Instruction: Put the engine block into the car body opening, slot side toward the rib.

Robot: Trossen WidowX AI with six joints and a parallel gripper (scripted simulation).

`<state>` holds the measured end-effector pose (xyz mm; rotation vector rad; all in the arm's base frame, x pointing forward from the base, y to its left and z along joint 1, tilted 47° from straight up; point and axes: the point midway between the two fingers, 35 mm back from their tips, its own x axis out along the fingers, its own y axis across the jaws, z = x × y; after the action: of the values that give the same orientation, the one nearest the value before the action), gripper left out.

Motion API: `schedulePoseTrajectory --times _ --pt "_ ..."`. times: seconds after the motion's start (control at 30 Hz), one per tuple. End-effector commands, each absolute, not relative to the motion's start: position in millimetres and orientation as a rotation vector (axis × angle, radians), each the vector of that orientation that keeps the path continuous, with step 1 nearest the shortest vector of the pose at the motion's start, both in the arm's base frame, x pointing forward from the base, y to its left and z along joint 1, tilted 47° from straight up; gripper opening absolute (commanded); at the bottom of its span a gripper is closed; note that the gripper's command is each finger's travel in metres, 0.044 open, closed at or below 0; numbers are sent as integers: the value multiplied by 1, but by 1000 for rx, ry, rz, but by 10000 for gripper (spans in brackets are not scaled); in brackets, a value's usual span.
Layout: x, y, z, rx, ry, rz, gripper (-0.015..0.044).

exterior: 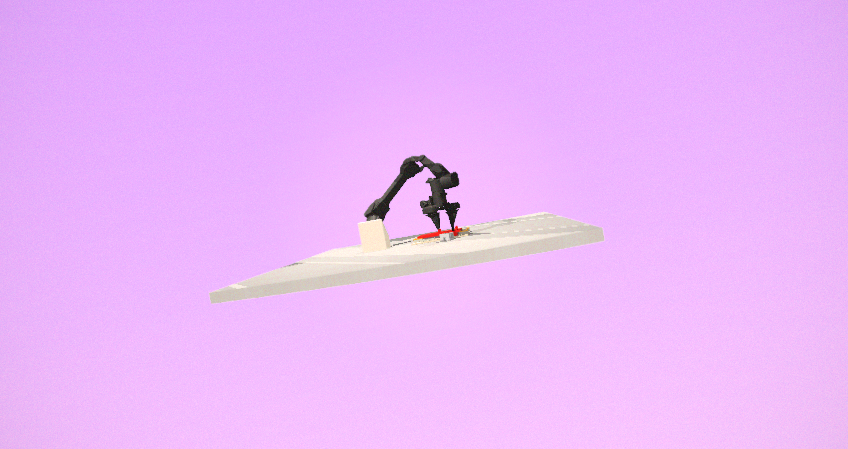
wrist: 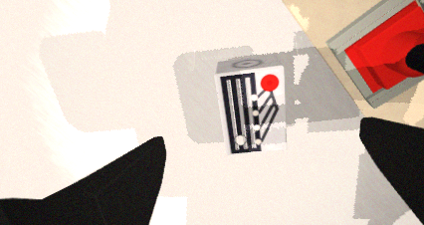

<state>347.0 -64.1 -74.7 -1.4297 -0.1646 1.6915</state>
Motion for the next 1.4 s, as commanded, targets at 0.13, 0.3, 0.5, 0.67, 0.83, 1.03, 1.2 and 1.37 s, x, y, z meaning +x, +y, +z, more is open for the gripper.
schedulePoseTrajectory --times 0.13,0.3,0.5,0.67,0.83,1.03,1.2,1.37 --pt "346 -56 -84 -1428 -192 1691 440" --pt "347 -51 -89 -1427 -207 1694 440" --pt "347 -44 -96 -1425 -225 1698 440" --pt "347 -42 -98 -1425 -229 1699 387" --pt "347 -42 -98 -1425 -229 1699 256" --pt "347 -42 -98 -1425 -229 1699 118" --pt "347 -42 -98 -1425 -229 1699 85" --pt "347 -43 -97 -1387 -184 1693 0"
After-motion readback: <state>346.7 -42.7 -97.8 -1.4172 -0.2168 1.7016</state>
